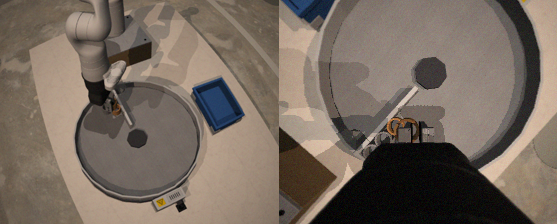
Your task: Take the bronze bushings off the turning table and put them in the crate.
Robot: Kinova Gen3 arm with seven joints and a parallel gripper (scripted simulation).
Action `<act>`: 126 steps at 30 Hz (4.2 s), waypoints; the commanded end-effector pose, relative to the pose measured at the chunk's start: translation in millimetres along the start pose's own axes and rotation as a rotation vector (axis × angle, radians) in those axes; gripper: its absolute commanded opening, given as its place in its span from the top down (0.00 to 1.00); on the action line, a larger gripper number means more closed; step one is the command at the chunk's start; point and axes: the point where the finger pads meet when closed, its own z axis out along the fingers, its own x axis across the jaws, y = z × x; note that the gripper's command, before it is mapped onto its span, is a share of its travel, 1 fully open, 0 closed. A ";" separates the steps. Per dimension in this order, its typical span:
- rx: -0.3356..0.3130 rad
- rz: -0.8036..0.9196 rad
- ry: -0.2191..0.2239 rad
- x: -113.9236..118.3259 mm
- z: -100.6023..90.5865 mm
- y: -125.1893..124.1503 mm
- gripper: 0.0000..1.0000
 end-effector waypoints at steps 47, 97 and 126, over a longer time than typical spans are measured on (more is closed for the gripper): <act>0.003 -0.037 -0.002 -88.9 -1.8 -113.1 1.00; 0.003 -0.035 -0.002 -187.3 -2.5 -238.2 1.00; 0.004 -0.036 -0.002 -220.8 21.0 -280.6 1.00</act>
